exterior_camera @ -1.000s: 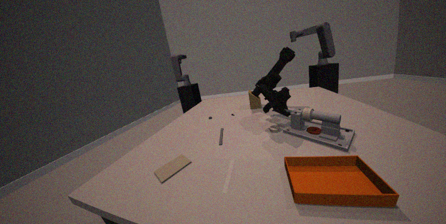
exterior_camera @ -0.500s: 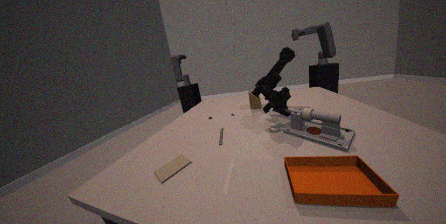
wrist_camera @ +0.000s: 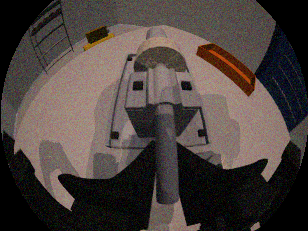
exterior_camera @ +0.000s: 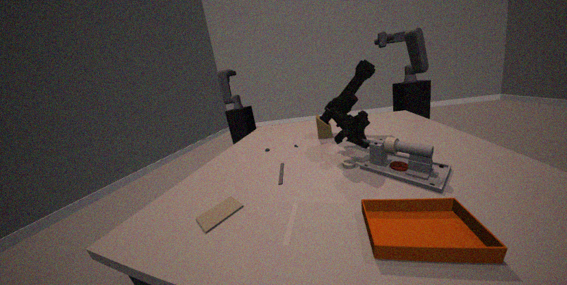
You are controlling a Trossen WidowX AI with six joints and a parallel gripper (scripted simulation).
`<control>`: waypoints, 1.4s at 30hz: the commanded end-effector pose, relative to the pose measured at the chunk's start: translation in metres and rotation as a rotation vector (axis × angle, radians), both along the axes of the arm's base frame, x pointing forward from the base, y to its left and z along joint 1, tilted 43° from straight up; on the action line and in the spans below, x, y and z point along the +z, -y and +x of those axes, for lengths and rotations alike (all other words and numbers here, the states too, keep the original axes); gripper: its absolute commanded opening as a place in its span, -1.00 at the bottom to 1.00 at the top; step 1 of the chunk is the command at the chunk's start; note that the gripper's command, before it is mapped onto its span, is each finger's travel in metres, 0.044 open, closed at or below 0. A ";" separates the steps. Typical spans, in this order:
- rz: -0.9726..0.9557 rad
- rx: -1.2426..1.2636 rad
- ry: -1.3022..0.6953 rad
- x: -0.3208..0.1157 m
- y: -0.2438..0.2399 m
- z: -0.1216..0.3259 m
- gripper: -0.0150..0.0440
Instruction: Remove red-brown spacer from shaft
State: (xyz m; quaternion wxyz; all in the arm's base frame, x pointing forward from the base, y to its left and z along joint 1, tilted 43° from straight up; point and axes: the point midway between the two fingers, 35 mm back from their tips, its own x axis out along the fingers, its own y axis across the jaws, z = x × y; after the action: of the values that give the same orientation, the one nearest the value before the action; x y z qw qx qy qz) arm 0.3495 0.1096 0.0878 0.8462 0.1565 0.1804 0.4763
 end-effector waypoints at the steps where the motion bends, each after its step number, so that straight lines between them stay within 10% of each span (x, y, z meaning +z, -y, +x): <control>1: 0.000 0.004 0.005 0.000 0.000 0.000 -0.49; 42: 0.000 0.004 0.006 0.003 -0.003 0.003 -0.49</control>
State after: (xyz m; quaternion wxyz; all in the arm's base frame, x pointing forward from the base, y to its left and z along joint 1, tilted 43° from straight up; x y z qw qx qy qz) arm 0.3508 0.1105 0.0886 0.8462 0.1562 0.1804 0.4764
